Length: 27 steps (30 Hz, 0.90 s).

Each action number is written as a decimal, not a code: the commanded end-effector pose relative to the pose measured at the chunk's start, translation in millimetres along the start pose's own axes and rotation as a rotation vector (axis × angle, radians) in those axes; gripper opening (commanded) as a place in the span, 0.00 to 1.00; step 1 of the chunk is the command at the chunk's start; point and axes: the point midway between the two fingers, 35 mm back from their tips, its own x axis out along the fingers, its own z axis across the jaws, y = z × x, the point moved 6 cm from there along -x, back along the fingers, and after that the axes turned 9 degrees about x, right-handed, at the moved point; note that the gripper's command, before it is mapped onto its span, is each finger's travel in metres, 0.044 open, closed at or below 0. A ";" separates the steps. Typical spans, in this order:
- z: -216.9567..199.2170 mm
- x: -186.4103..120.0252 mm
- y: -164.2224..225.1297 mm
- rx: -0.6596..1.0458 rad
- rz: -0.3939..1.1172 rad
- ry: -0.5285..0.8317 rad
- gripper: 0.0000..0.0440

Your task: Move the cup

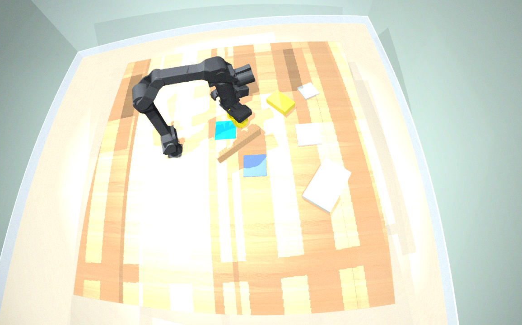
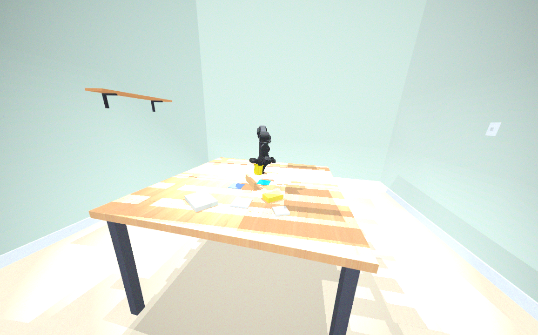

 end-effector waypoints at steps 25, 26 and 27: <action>45.2 33.0 27.0 0.036 -0.042 0.017 0.00; 46.2 35.1 28.1 0.039 -0.043 0.017 0.00; 47.2 37.1 29.2 0.041 -0.044 0.017 0.00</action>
